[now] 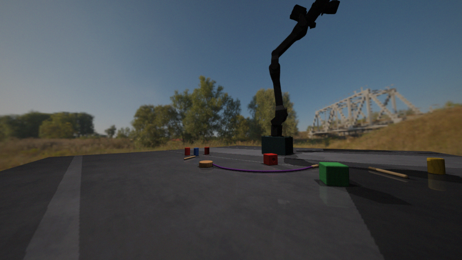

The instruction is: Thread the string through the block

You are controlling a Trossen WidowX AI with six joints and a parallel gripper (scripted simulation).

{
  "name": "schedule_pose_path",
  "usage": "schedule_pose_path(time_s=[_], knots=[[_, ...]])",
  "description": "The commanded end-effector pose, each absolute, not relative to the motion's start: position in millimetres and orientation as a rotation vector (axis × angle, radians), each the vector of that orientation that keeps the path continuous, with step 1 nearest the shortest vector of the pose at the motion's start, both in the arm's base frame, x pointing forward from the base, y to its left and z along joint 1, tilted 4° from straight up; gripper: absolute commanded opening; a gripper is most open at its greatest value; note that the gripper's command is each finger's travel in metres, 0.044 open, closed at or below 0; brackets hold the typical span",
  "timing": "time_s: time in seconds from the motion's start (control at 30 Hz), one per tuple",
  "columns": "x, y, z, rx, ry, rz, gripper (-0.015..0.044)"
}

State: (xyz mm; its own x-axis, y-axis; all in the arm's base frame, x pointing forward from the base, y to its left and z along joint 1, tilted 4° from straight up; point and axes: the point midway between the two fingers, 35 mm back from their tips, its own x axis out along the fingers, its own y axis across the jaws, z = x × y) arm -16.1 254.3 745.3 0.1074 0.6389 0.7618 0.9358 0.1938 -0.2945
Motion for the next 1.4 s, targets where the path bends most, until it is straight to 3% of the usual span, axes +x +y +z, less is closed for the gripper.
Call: schedule_pose_path(time_s=[0.0, 0.43, 0.9, 1.37], knots=[[-16.1, 254.3, 745.3, -1.526, -1.612, -0.436, 0.0426], [23.3, 326.1, 687.7, -1.707, -1.657, -0.251, 0.044], [154.9, 394.2, 553.7, -2.048, -1.419, 0.208, 0.044], [262.6, 380.2, 419.2, -2.121, -0.984, 0.676, 0.044]])
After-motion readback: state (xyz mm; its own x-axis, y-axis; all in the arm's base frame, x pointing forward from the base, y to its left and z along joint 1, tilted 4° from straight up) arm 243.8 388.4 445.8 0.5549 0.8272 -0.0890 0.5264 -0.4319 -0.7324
